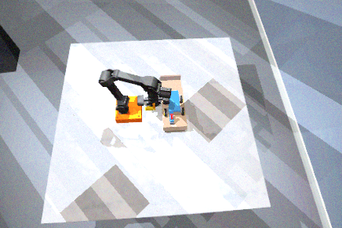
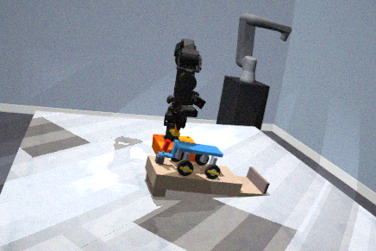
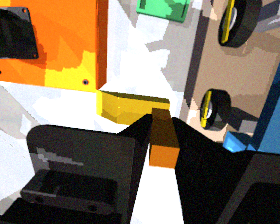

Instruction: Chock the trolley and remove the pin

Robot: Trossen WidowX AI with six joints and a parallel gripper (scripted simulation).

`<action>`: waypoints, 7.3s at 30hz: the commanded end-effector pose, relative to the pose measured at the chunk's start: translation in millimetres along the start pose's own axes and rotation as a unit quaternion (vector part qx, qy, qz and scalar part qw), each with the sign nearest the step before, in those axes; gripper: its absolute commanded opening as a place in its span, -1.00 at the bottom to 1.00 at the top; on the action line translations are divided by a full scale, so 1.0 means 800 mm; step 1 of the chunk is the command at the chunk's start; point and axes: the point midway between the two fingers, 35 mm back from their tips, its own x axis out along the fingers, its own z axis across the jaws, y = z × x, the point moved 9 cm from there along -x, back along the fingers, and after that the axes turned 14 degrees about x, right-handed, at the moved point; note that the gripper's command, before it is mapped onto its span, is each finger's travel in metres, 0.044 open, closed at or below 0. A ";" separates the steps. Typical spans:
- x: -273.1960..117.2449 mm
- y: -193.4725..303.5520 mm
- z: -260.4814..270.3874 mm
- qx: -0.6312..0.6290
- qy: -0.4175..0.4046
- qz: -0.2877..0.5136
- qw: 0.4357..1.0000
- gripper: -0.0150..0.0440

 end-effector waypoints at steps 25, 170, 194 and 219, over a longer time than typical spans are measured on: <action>0.013 -0.123 0.005 0.002 -0.002 -0.007 1.000 -0.49; 0.099 -0.234 -0.038 -0.705 -0.026 0.039 0.708 -0.49; 0.096 -0.233 -0.040 -0.703 -0.023 0.036 0.710 0.15; 0.030 -0.238 -0.037 -0.700 -0.027 0.036 0.713 0.33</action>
